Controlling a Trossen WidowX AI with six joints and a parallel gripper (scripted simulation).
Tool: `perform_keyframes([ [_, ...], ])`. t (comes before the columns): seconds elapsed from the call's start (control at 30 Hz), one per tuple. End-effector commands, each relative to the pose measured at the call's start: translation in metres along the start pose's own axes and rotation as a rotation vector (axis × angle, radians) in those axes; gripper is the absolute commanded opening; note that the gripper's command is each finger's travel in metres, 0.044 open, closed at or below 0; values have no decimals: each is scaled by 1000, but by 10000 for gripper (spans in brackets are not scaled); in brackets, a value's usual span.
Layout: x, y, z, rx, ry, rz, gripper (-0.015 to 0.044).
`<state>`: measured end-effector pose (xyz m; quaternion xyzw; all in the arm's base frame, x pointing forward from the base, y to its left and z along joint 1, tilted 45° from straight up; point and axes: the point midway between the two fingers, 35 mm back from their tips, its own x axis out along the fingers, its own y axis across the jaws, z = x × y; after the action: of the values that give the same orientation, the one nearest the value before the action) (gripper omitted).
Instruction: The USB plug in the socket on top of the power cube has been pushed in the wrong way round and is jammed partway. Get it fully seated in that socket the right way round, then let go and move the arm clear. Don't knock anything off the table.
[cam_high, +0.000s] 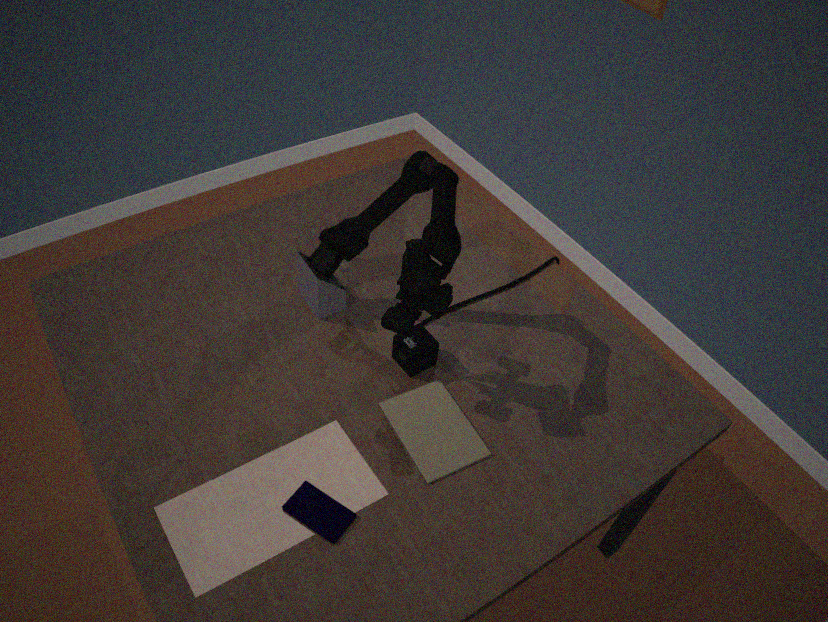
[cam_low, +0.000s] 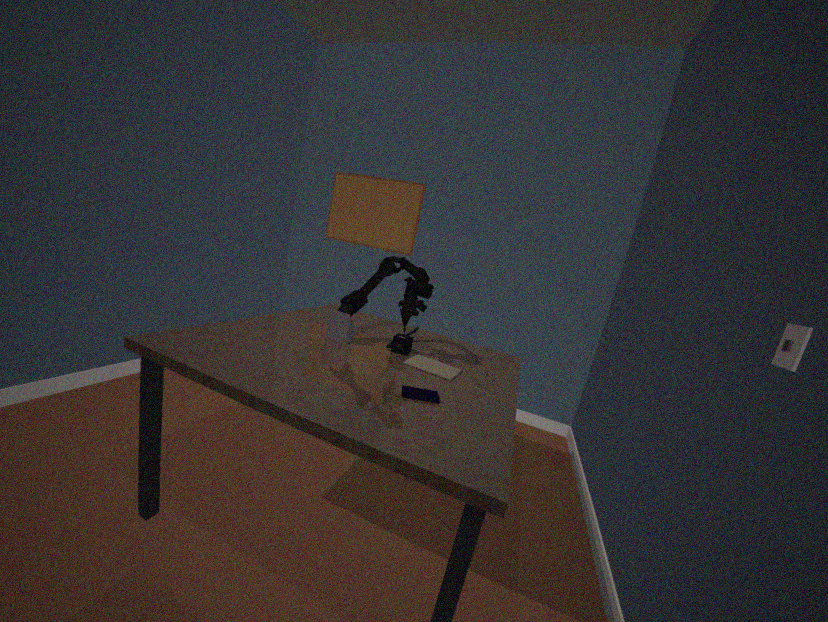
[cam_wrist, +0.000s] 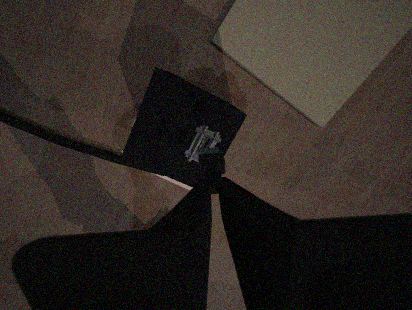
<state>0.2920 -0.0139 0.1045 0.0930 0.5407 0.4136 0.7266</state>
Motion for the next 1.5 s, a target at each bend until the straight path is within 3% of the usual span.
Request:
perform_keyframes([
  [0.0, 0, 0, 0, 111, 0, -1, 0],
  [1.47, 0, 0, 0, 1263, -1, -1, 0],
])
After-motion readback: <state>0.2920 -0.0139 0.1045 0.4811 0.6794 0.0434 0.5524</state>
